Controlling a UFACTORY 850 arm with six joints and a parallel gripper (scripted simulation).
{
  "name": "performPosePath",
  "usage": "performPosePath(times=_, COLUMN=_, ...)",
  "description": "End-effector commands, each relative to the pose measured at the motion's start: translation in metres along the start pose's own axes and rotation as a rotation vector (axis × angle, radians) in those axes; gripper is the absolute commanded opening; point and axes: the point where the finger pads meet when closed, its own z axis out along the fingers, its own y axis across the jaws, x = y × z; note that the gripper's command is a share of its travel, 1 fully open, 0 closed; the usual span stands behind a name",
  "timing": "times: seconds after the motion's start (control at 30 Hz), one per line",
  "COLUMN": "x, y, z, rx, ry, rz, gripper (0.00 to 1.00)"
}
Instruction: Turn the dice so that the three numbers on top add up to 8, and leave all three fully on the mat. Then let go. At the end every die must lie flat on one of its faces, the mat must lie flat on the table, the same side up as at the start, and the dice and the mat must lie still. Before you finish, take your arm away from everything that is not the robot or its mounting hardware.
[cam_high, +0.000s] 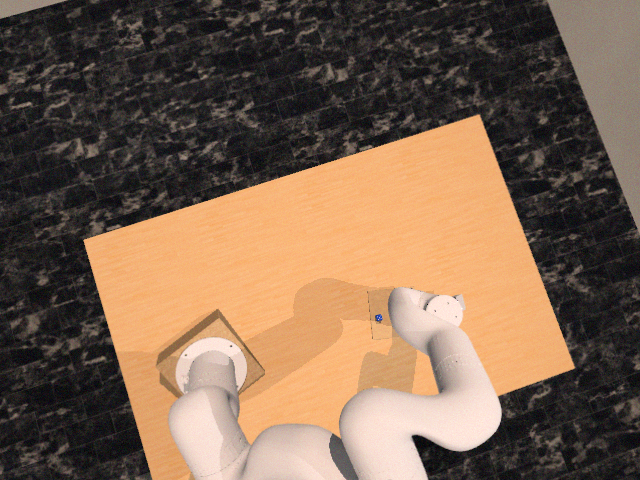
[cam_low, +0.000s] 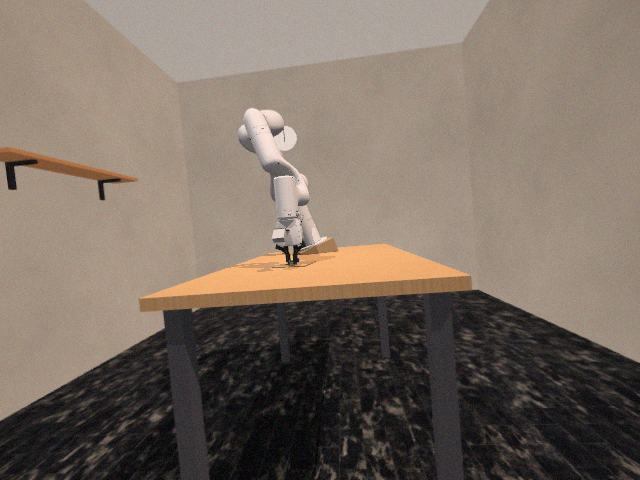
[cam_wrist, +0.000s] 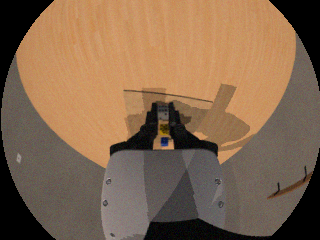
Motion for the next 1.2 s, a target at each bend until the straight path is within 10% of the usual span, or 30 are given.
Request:
performPosePath(times=0.0, x=0.0009, y=-0.0001, z=-0.0007, rx=0.000, ry=0.002, rz=0.000, gripper=0.11)
performPosePath(times=1.17, x=0.0009, y=-0.0001, z=0.0030, rx=0.000, ry=0.002, rz=0.000, gripper=0.11)
